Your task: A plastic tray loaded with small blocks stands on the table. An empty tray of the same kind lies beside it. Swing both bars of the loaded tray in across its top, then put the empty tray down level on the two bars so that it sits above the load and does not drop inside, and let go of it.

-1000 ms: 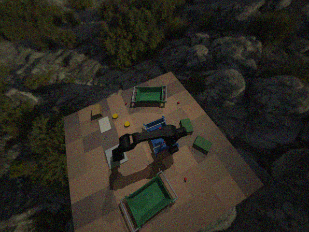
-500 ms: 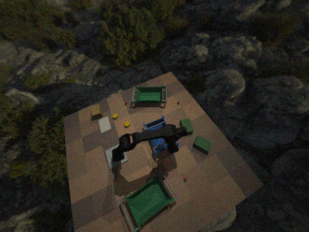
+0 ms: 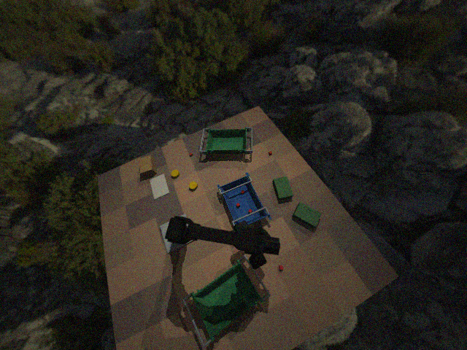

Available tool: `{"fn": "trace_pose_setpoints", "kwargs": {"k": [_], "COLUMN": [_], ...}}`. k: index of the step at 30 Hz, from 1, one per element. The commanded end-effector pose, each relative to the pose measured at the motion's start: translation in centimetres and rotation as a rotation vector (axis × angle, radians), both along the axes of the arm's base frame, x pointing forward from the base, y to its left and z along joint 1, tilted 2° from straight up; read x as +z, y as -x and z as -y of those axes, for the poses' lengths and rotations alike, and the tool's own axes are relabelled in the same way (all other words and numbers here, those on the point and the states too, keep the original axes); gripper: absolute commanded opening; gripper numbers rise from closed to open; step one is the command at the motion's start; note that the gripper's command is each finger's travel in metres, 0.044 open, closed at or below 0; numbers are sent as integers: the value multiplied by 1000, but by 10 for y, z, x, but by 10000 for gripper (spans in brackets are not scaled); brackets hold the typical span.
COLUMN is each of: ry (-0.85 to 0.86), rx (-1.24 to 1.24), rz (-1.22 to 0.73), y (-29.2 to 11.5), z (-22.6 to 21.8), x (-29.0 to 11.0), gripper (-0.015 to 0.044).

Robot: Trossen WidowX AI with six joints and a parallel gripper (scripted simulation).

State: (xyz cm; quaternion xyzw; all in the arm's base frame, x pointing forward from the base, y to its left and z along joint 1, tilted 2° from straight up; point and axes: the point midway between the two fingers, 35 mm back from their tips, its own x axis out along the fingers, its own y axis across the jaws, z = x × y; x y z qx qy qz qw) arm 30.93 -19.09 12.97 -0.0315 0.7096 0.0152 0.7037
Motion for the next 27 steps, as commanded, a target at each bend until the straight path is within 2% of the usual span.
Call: {"fn": "trace_pose_setpoints", "kwargs": {"k": [1,6,11,20,27], "ry": [13,20,26,26,26], "rx": [41,81,118,121,121], "rz": [14,10,3,3,3], "y": [58,130,196,201,199], "z": [38,66,73,74,78], "x": [7,6,2,-1,-26], "gripper": [440,440,440,440,440]}}
